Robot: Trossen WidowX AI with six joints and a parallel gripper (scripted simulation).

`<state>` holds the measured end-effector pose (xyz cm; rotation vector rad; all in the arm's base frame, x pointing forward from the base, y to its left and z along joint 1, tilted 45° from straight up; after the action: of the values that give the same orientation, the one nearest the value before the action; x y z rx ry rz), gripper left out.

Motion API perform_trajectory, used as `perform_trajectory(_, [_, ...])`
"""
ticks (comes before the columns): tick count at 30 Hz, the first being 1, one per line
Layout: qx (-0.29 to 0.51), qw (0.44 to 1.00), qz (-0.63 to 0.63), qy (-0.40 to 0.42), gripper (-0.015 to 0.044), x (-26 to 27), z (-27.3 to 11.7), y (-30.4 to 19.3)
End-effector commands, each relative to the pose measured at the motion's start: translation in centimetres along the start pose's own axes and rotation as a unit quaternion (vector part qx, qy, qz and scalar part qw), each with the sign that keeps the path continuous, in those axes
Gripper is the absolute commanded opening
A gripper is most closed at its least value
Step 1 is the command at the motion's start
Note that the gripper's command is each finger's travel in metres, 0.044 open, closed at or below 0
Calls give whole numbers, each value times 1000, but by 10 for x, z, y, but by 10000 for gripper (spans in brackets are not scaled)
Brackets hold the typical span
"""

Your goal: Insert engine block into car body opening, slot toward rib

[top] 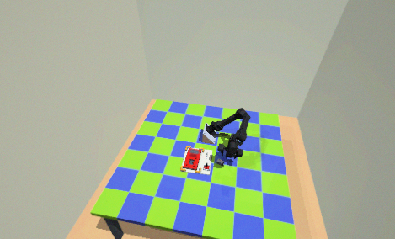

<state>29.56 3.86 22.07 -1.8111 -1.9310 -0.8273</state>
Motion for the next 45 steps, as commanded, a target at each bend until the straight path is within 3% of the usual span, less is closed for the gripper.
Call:
perform_trajectory(1, [12,997,69,20,440,-34,0,-3])
perform_trajectory(6, [20,991,125,39,440,-61,-1,-9])
perform_trajectory(11, [20,991,125,39,440,-60,1,-9])
perform_trajectory(15, [19,991,125,40,440,-58,32,-10])
perform_trajectory(22, [19,991,125,40,440,-57,47,-10])
perform_trajectory(45, [19,991,125,41,440,-55,80,-11])
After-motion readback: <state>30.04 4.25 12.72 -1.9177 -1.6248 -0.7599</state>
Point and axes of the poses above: the point midway between the two fingers, 35 mm back from their tips, its own z axis out along the fingers, its own x axis across the jaws, y = z × x, the point moved 5 cm from there along -z, back along the fingers, and after that the axes turned 15 degrees about -z, right-handed, at the moved point
